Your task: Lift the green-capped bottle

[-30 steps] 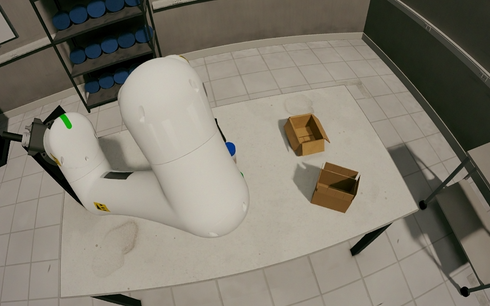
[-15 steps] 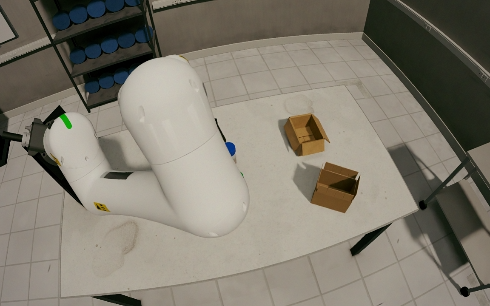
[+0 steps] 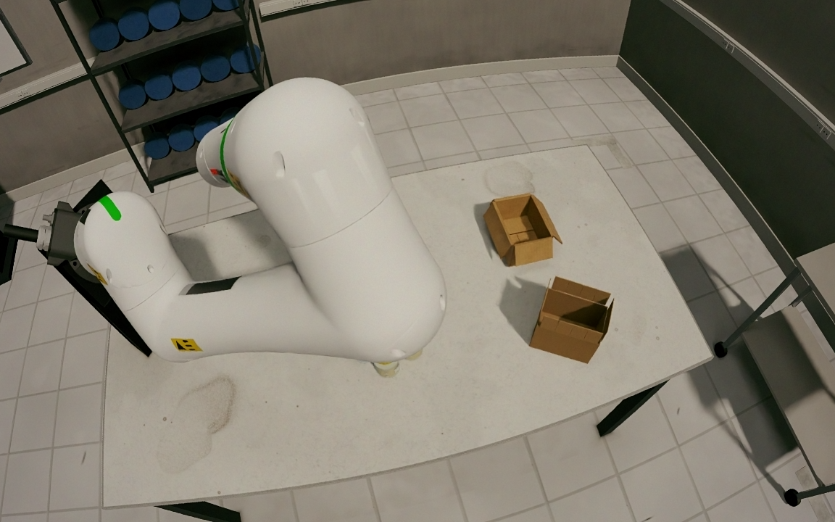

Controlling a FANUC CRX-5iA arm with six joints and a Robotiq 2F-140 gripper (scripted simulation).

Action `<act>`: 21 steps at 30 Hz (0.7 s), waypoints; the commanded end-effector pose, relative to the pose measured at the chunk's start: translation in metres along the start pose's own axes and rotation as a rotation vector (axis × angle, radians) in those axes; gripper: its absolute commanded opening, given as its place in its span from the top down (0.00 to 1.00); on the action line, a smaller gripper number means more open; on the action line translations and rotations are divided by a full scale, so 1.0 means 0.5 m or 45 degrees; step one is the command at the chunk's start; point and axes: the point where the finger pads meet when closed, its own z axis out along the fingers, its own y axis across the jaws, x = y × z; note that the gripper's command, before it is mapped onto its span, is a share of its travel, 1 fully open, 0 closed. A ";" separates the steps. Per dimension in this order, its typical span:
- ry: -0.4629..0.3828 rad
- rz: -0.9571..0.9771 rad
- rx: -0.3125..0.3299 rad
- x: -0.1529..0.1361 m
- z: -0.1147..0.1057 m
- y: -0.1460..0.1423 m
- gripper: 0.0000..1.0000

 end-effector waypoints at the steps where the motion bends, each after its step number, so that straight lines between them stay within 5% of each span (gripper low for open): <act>1: 0.004 0.006 0.004 -0.055 -0.027 -0.036 0.49; 8: 0.004 0.006 0.004 -0.055 -0.027 -0.036 0.49; 21: 0.005 0.007 0.003 -0.171 -0.083 -0.110 0.49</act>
